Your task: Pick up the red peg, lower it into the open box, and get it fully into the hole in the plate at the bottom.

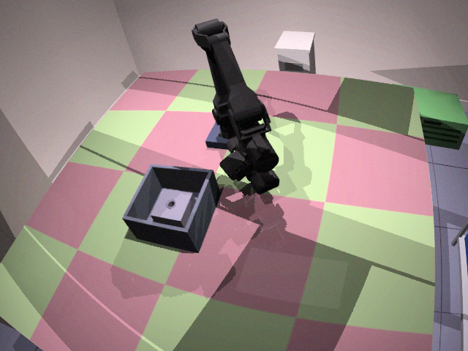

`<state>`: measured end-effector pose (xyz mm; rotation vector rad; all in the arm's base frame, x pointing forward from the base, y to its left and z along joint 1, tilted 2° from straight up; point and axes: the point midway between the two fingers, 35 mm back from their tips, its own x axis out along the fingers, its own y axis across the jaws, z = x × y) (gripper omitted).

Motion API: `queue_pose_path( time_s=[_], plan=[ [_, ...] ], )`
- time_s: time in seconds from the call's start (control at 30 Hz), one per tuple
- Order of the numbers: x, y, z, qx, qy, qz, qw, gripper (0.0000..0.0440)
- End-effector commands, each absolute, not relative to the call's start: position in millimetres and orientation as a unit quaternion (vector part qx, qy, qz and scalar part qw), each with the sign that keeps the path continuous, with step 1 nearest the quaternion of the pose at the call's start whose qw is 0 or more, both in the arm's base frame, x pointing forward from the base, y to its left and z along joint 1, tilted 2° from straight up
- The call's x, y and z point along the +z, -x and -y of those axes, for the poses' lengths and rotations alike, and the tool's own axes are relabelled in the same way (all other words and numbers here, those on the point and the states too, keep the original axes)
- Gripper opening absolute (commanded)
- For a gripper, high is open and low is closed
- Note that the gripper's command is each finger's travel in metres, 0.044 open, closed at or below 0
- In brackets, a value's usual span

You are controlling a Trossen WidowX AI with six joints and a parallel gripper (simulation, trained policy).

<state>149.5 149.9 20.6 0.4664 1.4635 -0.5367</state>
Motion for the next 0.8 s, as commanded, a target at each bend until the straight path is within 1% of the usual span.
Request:
queue_pose_path(
  time_s=[0.0, 0.43, 0.77],
  plan=[
    [27.5, -157.6, -149.0, -0.243, -0.203, -0.644, 0.697, 0.0000],
    [90.2, -183.9, -144.9, -0.233, -0.215, -0.600, 0.735, 0.0000],
    [130.9, -209.7, -128.8, -0.262, -0.254, -0.554, 0.749, 0.0003]
  ],
)
